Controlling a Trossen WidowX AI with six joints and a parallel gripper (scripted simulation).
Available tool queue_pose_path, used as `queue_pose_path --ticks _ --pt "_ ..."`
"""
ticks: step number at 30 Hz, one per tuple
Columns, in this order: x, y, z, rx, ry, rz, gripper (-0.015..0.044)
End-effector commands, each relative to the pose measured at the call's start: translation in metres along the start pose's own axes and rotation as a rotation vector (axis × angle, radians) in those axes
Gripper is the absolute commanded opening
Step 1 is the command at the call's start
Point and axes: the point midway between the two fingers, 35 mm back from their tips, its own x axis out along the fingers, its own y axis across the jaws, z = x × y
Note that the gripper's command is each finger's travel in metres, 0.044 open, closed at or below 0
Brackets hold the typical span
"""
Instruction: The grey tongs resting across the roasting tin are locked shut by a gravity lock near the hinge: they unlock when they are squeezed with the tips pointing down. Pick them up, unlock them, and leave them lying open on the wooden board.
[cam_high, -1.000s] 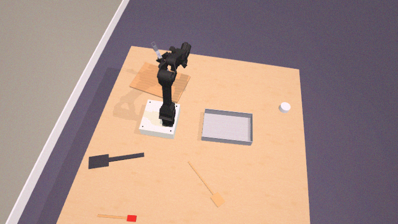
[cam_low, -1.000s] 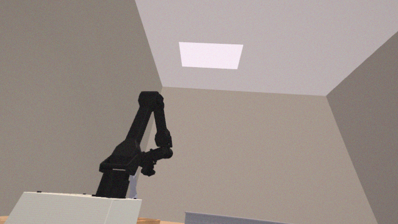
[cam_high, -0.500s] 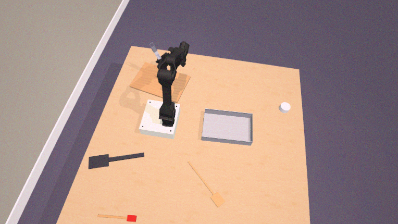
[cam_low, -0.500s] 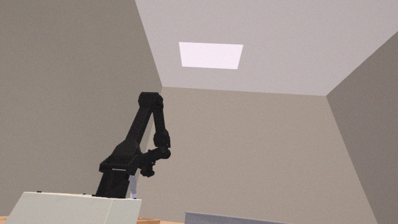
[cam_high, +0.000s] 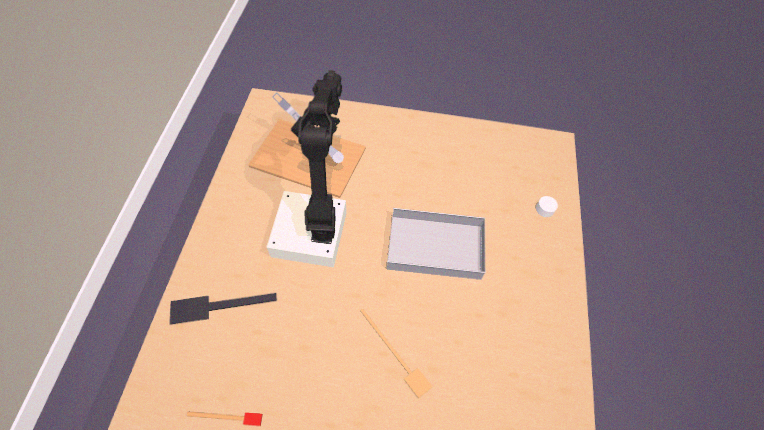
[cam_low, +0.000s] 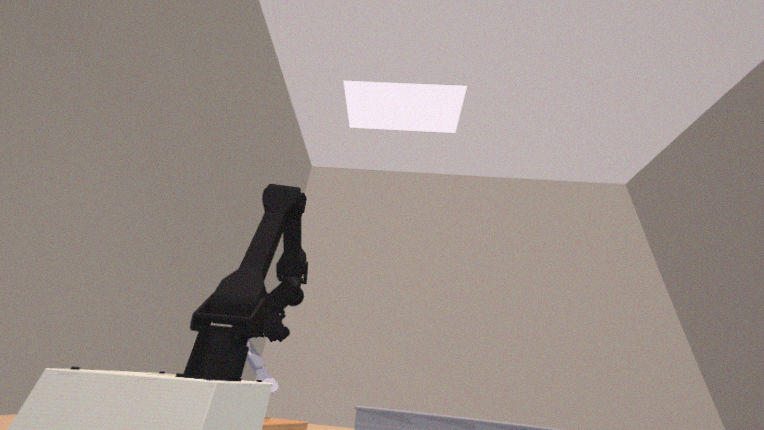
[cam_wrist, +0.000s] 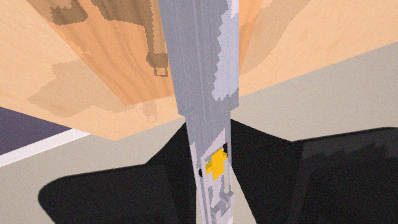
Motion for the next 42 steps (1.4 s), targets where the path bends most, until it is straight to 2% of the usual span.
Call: queue_pose_path --ticks 1,20,42 --pt "0.006 0.001 0.000 0.001 -0.113 0.009 -0.0150" --pt "0.021 0.002 0.008 -0.045 -0.655 0.099 -0.0150" --pt "0.034 0.005 0.018 -0.049 -0.672 0.105 -0.0150"
